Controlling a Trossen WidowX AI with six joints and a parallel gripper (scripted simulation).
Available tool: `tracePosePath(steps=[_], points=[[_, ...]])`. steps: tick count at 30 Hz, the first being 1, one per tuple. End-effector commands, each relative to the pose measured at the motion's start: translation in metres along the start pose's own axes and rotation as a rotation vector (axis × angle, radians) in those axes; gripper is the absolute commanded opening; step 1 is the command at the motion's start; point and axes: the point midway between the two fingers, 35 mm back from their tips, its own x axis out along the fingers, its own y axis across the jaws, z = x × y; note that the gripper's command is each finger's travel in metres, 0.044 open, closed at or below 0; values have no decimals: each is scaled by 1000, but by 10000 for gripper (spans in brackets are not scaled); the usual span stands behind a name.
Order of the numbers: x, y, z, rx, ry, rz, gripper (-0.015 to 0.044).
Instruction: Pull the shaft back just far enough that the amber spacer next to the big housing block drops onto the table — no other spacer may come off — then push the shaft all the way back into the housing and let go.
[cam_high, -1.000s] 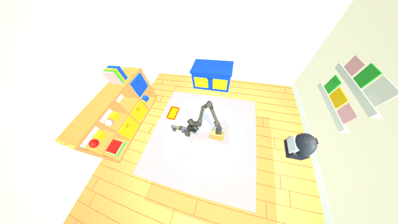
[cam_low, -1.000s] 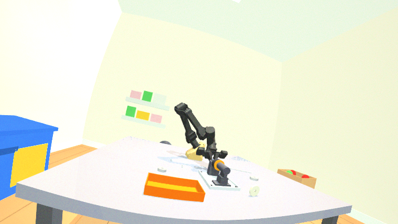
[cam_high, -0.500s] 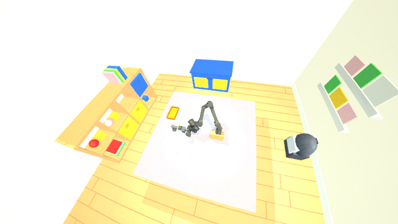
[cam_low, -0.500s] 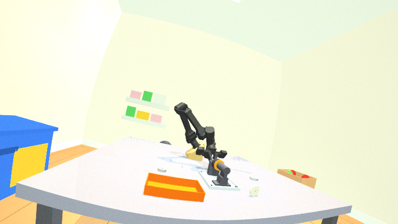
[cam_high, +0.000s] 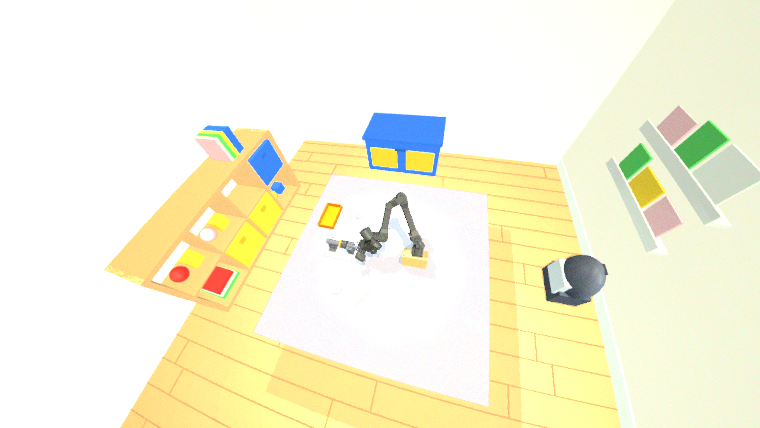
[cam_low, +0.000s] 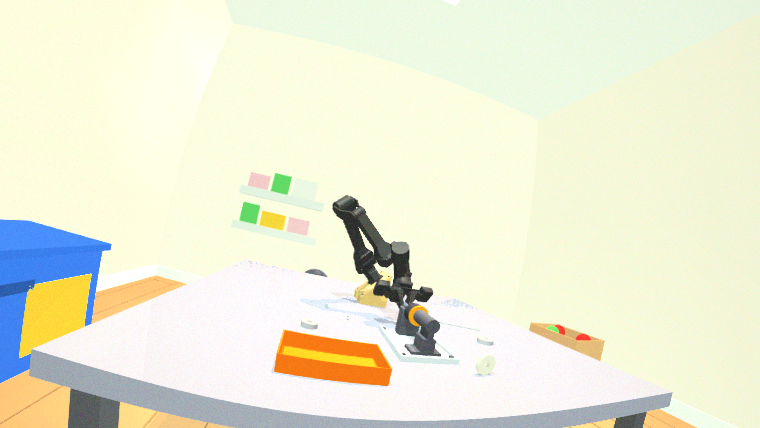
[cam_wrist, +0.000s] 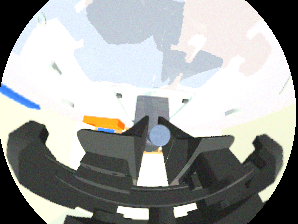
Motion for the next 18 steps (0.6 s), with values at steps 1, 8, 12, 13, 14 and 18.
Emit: tracePosePath(steps=[1,8,12,13,14,18], points=[[-1,0,1,3,-2,2,0],[-1,0,2,3,-2,2,0],[-1,0,2,3,-2,2,0],[-1,0,2,3,-2,2,0],[-2,0,2,3,-2,2,0],[-2,0,3,3,-2,2,0]])
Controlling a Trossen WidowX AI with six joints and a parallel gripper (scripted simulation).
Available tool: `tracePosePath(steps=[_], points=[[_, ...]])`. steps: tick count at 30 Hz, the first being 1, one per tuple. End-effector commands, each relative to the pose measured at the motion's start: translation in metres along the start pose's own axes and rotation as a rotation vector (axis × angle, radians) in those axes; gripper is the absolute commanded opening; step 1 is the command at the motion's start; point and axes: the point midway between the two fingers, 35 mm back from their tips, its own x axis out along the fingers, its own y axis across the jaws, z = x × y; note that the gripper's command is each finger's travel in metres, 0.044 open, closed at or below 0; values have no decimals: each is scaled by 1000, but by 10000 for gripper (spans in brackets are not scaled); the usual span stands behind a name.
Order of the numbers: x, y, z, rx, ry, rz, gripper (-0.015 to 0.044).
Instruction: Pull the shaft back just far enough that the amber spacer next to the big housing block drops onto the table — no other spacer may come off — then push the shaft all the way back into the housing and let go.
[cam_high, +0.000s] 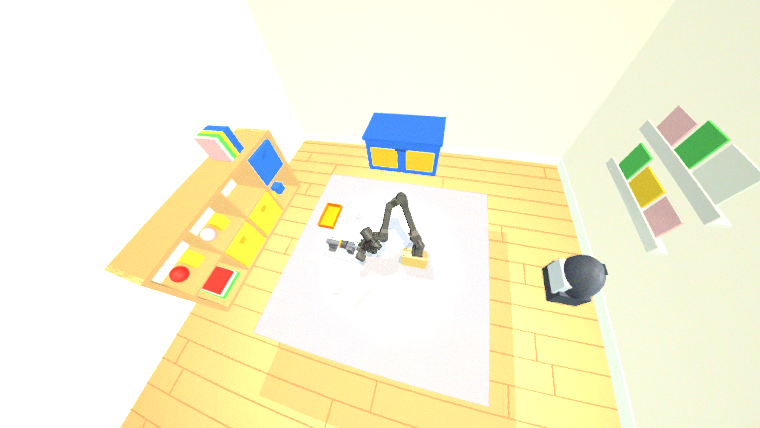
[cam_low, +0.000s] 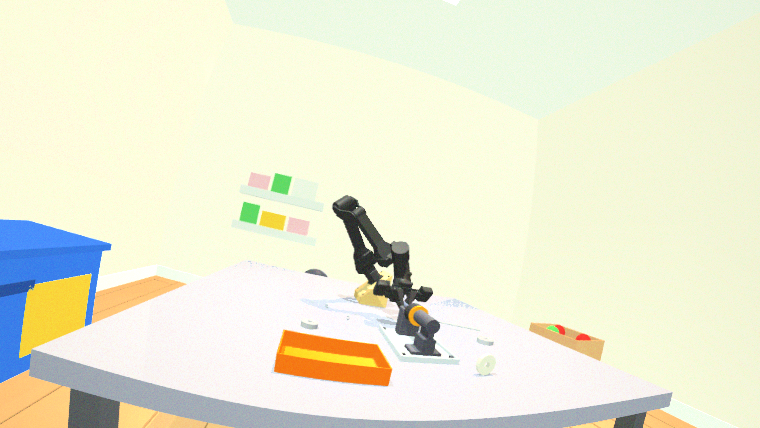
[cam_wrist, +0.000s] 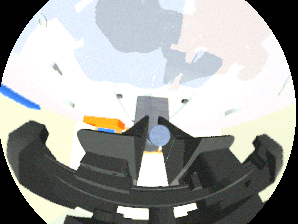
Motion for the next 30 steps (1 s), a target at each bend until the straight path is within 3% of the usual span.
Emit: tracePosePath(steps=[1,30], points=[[-1,0,1,2,-3,2,0],[-3,0,4,2,-3,2,0]])
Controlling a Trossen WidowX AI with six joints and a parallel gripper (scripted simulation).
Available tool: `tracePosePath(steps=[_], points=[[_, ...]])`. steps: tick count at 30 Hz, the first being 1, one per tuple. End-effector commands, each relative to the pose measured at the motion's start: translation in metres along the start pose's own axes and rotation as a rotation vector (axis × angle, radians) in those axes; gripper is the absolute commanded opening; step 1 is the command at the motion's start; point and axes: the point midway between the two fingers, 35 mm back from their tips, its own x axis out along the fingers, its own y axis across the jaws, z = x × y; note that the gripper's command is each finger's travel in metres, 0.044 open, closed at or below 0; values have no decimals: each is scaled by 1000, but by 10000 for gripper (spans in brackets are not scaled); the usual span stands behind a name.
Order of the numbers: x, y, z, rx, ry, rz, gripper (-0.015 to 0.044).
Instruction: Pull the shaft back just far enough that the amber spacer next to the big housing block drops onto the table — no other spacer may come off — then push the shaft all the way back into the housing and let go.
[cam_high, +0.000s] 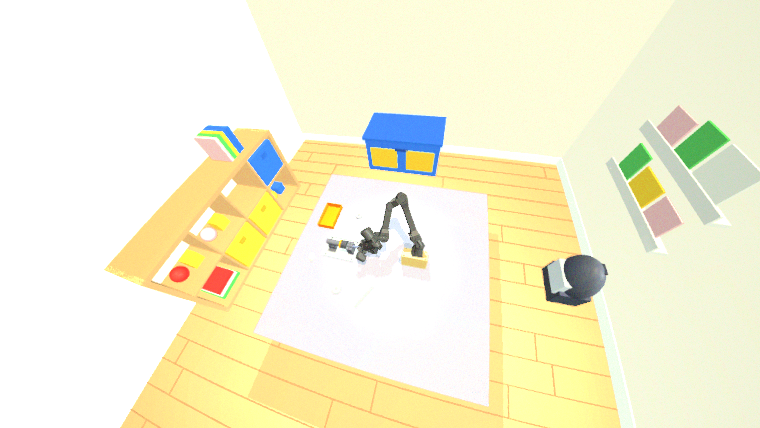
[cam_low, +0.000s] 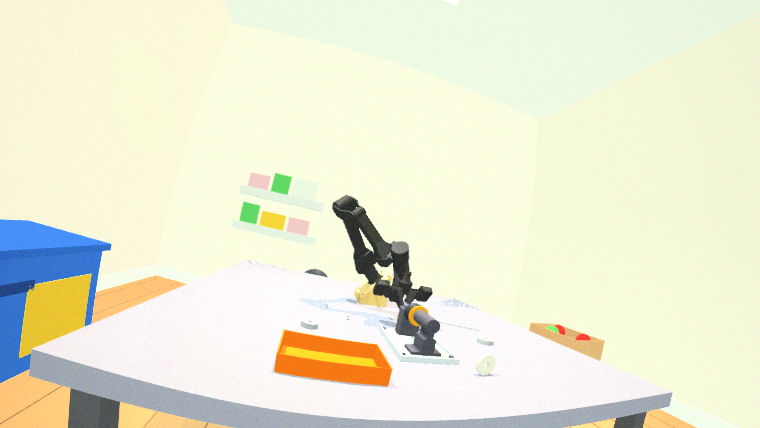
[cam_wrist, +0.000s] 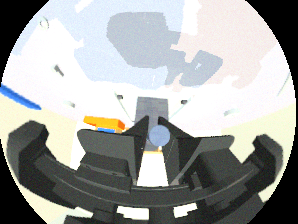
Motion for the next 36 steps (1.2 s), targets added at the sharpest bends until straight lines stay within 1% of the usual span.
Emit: tracePosePath(steps=[1,36], points=[[-1,0,2,2,-3,2,0],[-3,0,5,2,-4,2,0]])
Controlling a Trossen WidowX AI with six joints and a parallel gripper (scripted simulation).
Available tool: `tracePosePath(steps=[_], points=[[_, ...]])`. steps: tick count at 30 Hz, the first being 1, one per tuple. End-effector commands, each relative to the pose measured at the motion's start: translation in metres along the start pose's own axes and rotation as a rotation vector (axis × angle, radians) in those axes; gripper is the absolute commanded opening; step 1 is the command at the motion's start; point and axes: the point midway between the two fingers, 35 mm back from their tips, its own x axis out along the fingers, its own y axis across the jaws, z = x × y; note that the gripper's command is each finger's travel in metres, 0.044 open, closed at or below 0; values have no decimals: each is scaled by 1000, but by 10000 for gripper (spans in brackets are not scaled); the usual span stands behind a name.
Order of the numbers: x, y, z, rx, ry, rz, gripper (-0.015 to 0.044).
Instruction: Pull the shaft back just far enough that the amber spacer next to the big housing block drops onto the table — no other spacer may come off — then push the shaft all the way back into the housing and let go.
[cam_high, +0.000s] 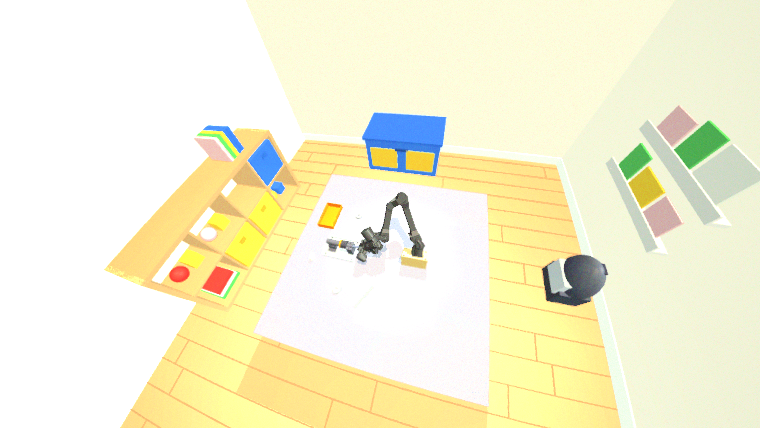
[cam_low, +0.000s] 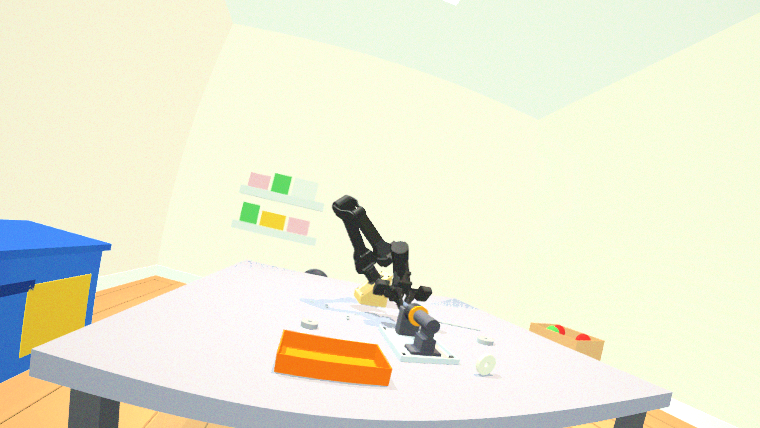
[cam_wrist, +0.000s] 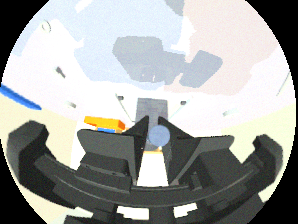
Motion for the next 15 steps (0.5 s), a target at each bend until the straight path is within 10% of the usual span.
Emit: tracePosePath(steps=[1,15], points=[[-1,0,2,1,-3,2,0],[-2,0,3,1,-4,2,0]])
